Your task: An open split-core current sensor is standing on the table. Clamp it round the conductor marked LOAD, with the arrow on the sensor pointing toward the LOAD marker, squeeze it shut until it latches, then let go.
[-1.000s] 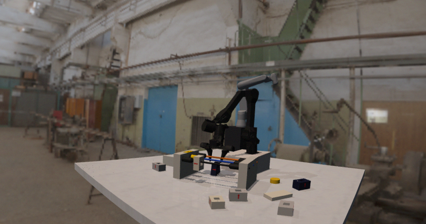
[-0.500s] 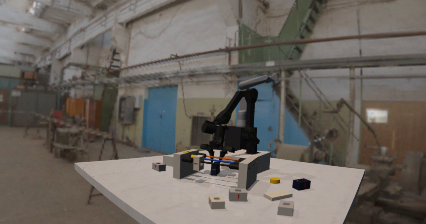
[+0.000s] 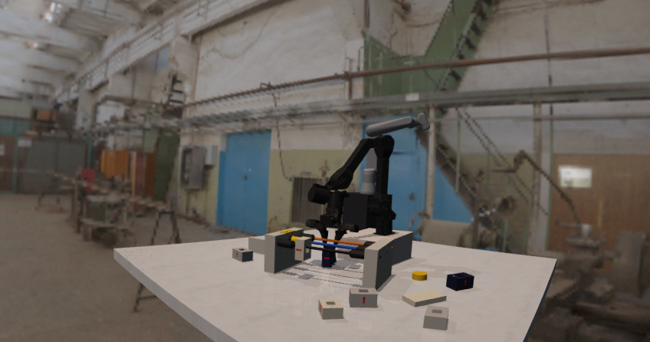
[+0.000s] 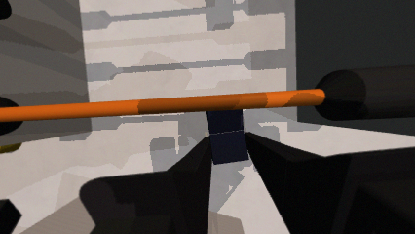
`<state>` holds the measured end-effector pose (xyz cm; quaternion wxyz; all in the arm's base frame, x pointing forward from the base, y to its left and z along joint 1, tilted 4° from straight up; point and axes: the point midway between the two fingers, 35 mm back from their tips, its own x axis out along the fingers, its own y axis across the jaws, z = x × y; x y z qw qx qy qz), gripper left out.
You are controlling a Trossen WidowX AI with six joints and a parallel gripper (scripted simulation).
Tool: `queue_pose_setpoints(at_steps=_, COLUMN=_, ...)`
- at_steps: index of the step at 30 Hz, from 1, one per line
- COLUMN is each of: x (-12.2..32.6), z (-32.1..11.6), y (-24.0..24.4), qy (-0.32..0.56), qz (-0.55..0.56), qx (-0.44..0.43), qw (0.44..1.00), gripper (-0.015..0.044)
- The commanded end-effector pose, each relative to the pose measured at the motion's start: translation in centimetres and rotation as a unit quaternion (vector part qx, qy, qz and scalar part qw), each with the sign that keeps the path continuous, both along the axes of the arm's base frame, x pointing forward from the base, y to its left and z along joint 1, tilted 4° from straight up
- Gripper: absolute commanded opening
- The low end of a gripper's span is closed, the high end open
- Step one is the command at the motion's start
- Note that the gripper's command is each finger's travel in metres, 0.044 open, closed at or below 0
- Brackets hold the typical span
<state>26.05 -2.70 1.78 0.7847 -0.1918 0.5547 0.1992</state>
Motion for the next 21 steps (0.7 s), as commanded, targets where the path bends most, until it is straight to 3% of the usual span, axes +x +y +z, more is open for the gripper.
queue_pose_setpoints(at_steps=1, x=-0.8, z=0.0, y=-0.5, qy=0.001, qz=0.000, qx=-0.002, qw=1.000, gripper=0.0000)
queue_pose_setpoints(at_steps=11, x=-4.7, z=-0.3, y=-2.5, qy=0.002, qz=0.000, qx=-0.003, qw=1.000, gripper=0.0000)
queue_pose_setpoints(at_steps=20, x=-4.7, z=-0.7, y=-2.6, qy=0.002, qz=0.000, qx=-0.002, qw=1.000, gripper=0.0000)
queue_pose_setpoints(at_steps=21, x=-4.6, z=-0.4, y=-2.6, qy=0.003, qz=-0.003, qx=-0.004, qw=1.000, gripper=0.0026)
